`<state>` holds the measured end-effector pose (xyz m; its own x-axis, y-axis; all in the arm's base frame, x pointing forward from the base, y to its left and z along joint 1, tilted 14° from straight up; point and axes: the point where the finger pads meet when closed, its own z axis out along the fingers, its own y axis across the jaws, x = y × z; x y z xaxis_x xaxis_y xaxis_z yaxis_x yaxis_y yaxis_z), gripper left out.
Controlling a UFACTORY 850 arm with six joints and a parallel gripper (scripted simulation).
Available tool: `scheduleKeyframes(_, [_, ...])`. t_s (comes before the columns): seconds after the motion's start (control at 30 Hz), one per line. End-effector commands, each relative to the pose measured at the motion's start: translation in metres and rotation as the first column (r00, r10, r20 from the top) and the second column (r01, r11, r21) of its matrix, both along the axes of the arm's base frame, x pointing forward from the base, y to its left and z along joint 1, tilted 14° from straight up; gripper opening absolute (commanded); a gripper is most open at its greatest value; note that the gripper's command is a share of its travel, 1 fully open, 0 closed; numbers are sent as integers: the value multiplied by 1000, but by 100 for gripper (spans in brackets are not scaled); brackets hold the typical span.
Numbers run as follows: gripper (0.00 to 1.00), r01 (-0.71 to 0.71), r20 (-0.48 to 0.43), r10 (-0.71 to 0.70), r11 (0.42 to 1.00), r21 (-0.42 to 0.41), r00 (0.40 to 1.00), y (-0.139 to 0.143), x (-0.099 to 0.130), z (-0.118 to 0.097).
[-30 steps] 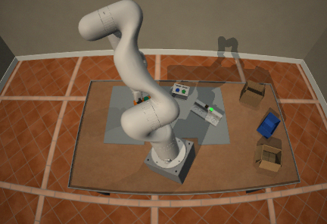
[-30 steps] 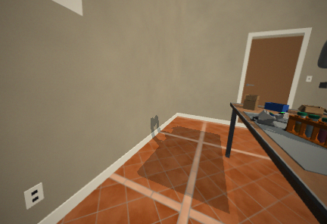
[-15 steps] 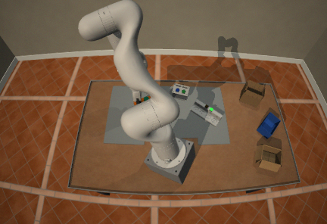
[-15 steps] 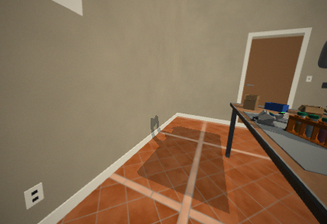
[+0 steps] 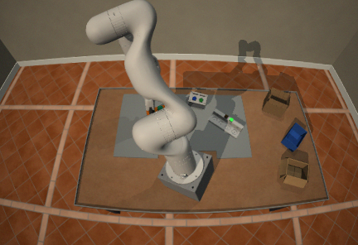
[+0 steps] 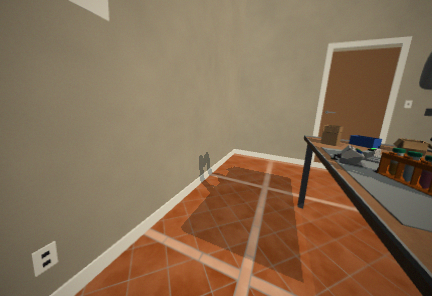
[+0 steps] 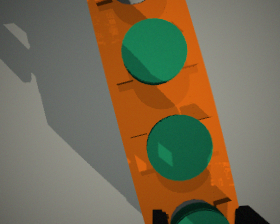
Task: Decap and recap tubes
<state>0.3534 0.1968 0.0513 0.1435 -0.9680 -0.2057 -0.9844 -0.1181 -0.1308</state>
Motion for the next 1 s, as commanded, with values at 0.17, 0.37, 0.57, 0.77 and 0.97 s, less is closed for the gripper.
scheduleKeyframes(0.17, [46,0,0,0,1000,1,1000,-4,-1,21])
scheduleKeyframes(0.37, [46,0,0,0,1000,1,1000,-8,-3,39])
scheduleKeyframes(0.57, [46,0,0,0,1000,1,1000,-9,-4,42])
scheduleKeyframes(0.77, [46,-316,67,319,948,-45,945,-40,9,36])
scheduleKeyframes(0.97, [46,-453,93,458,889,-73,884,-70,22,31])
